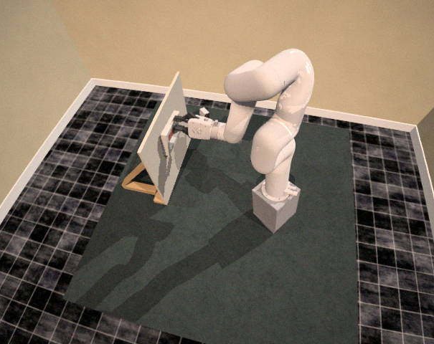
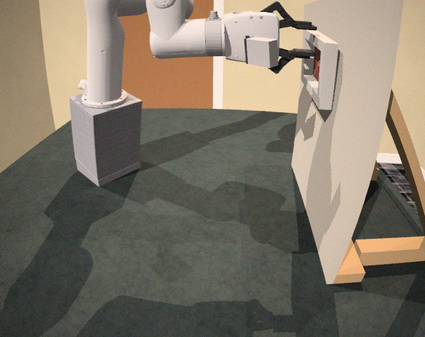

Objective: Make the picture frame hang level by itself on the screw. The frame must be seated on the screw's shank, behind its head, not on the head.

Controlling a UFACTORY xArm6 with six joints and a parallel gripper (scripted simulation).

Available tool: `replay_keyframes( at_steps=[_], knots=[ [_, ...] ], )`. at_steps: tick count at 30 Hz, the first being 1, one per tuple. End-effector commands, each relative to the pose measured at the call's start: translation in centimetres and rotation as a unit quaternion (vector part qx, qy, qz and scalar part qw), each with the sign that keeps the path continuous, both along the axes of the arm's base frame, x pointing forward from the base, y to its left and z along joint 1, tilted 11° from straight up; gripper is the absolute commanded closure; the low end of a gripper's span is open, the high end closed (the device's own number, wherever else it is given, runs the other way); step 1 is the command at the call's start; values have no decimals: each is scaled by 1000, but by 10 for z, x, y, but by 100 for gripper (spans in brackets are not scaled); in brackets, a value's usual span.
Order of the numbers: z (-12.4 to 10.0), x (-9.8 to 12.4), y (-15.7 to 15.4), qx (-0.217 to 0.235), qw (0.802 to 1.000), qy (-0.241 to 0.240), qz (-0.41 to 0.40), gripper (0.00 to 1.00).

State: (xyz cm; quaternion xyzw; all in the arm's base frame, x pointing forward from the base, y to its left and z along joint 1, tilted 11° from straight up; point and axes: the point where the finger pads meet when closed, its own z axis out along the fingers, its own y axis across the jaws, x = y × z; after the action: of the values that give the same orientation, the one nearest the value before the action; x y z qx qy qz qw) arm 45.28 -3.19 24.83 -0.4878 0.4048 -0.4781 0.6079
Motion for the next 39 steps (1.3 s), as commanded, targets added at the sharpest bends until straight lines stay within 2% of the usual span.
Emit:
replay_keyframes(
  at_steps=[1,16,36,37,39],
  knots=[
    [2,6,1,0,1000,-1,0,50],
    [5,18,3,0,1000,-1,0,50],
    [5,19,4,0,1000,-1,0,50],
    [5,19,4,0,1000,-1,0,100],
    [5,19,4,0,1000,-1,0,100]
  ],
)
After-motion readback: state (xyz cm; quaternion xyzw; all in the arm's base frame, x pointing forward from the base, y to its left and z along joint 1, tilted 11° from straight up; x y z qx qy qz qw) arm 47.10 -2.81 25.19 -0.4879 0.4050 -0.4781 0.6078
